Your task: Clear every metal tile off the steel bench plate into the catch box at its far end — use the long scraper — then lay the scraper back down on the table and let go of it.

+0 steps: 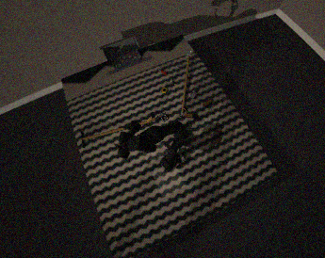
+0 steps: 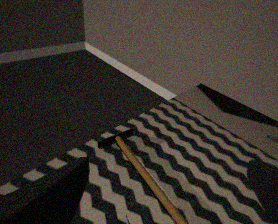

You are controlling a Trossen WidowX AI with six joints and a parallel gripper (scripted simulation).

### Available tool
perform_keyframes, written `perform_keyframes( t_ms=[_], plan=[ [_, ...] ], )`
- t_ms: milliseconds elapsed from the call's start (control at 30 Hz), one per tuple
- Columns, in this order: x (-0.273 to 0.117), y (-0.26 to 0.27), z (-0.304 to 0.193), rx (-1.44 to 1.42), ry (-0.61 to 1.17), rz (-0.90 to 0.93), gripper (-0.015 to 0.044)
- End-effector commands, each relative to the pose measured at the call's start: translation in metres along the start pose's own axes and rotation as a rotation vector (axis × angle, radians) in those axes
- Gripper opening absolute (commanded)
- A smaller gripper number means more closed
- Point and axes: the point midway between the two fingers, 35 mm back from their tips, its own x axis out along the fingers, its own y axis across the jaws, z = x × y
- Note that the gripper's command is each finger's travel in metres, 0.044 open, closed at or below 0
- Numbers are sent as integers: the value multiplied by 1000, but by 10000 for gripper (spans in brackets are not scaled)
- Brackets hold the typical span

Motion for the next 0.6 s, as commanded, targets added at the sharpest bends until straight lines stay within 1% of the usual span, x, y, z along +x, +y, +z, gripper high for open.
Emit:
perform_keyframes(
  t_ms=[0,567],
  plan=[
    [-8,1,6,-11,-18,-54,440],
    [-39,5,21,-68,-82,-254,440]
  ],
)
